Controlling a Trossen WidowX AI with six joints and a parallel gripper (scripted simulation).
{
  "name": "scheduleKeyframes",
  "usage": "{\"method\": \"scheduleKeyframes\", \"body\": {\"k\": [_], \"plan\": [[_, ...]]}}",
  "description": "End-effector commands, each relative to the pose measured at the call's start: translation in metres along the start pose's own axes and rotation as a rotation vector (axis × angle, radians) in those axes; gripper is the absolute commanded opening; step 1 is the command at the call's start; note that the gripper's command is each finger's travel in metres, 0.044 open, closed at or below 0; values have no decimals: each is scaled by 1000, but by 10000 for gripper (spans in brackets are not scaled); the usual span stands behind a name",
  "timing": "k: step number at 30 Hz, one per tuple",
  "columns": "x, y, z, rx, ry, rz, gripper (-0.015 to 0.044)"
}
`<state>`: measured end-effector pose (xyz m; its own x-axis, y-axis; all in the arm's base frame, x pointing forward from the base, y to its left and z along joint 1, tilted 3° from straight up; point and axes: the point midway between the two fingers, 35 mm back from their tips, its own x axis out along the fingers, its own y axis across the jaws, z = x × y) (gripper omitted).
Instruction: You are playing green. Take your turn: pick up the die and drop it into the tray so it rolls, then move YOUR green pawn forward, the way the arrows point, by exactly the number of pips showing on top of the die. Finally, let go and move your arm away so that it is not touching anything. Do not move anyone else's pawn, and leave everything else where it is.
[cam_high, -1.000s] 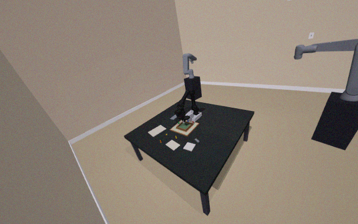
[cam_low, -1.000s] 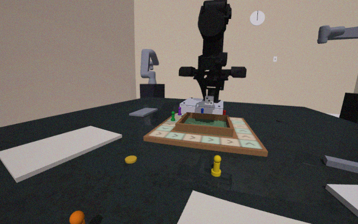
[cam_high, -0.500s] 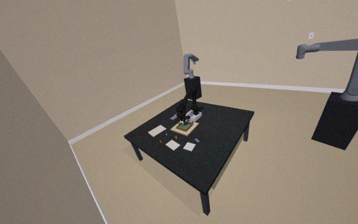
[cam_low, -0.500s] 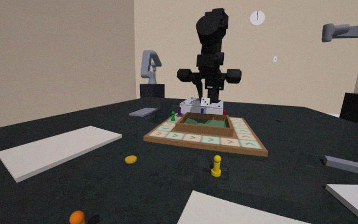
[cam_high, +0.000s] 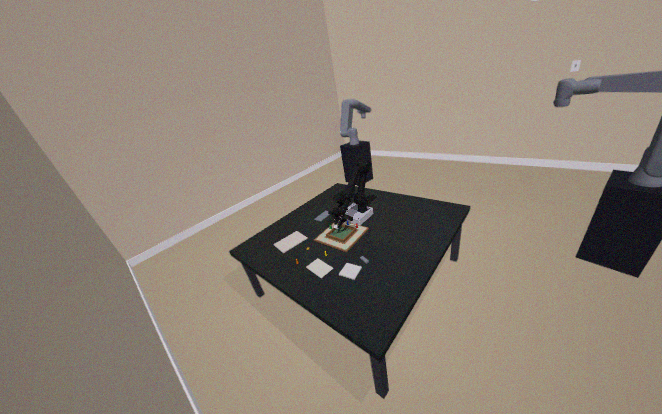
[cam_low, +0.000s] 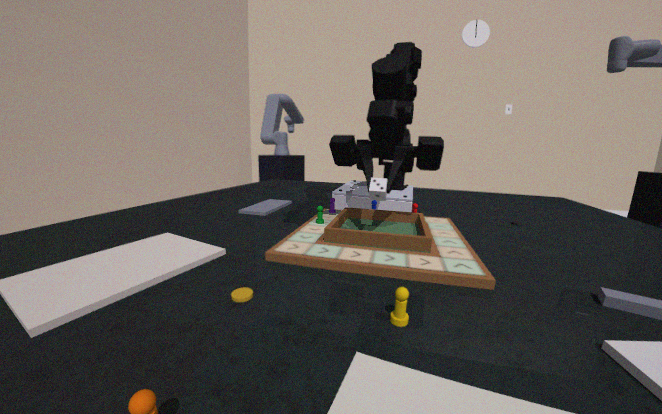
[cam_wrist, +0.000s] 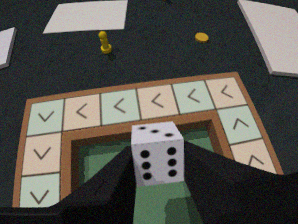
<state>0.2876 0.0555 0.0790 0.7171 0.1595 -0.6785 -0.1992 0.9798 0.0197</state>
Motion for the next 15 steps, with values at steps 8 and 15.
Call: {"method": "scheduleKeyframes", "body": {"k": [8, 15], "plan": [[-31, 1, 2, 3, -93, 5, 0], [-49, 1, -2, 3, -92, 5, 0]]}}
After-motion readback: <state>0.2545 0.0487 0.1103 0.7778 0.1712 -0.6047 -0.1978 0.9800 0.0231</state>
